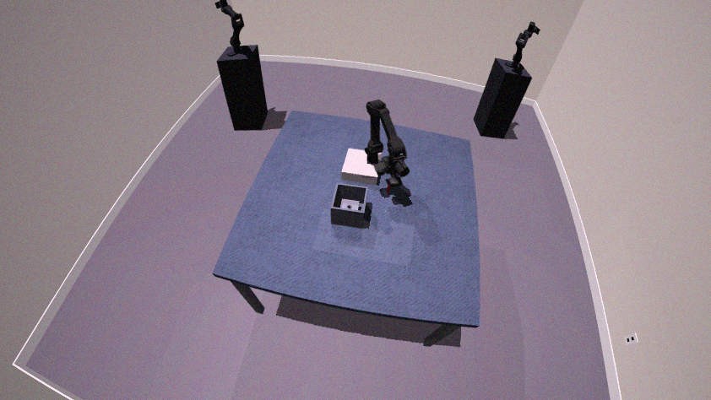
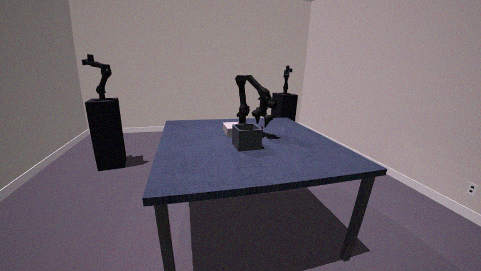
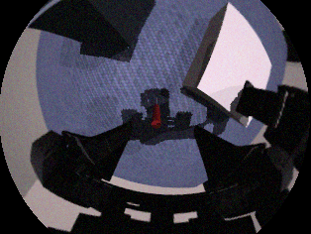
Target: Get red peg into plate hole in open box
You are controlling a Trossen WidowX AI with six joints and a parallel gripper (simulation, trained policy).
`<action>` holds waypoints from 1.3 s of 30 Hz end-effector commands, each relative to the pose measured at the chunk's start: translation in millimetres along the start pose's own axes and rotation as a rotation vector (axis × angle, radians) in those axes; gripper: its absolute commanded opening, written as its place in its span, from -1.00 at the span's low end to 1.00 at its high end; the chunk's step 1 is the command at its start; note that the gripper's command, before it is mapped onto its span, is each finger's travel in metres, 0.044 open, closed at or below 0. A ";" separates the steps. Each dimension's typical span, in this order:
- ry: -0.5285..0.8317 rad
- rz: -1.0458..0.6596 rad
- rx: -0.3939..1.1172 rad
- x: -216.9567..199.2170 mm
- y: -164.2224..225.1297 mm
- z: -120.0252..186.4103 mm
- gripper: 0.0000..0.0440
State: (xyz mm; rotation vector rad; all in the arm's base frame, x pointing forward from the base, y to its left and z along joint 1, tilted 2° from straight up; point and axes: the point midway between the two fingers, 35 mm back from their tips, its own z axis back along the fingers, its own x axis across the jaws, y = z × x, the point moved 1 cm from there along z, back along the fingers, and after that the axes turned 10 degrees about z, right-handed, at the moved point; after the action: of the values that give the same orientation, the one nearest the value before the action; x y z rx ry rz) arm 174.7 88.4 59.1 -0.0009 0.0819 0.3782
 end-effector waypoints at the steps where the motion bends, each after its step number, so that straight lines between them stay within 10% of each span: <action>1: 0.011 -0.009 -0.013 -1.2 -2.2 -10.8 0.97; 11: 0.017 -0.041 -0.036 -1.4 -5.7 -39.5 0.83; 28: -0.013 0.026 -0.009 18.8 0.7 -63.3 -0.97; 39: -0.102 -0.011 0.014 29.6 -0.1 -38.3 -1.00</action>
State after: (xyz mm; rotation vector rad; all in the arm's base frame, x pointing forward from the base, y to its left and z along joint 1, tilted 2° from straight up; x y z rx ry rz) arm 193.9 96.0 10.9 0.0174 0.0107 0.3764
